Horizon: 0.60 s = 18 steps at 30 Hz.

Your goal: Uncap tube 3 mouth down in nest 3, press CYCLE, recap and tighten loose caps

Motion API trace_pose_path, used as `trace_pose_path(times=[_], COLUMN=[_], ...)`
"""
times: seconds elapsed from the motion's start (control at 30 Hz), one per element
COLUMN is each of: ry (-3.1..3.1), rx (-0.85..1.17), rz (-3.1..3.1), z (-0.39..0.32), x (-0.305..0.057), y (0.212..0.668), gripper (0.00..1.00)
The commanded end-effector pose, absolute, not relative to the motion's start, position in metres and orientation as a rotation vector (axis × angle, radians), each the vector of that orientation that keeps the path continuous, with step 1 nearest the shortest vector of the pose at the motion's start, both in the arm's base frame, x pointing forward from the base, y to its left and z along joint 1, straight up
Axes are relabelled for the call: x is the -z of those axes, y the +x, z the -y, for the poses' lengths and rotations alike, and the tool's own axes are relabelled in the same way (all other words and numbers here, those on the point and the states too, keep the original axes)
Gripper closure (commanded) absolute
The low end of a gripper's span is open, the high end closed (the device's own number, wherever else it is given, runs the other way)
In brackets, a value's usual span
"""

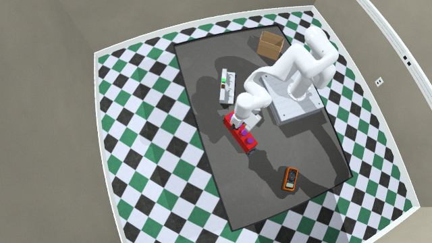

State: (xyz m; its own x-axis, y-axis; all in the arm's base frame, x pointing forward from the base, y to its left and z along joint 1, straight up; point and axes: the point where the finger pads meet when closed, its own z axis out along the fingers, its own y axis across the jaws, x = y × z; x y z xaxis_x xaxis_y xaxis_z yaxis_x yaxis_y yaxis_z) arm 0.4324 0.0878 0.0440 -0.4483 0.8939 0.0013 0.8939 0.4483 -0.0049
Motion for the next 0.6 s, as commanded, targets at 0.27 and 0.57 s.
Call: trace_pose_path(times=[0.27,0.57], ry=[-1.006,-0.798], rx=[-0.009,-0.009], rz=[2.981,3.042], z=[-0.0881,-0.0881], x=[-0.0455,-0.0455], y=[0.4341,0.4341], gripper=[0.54,0.54])
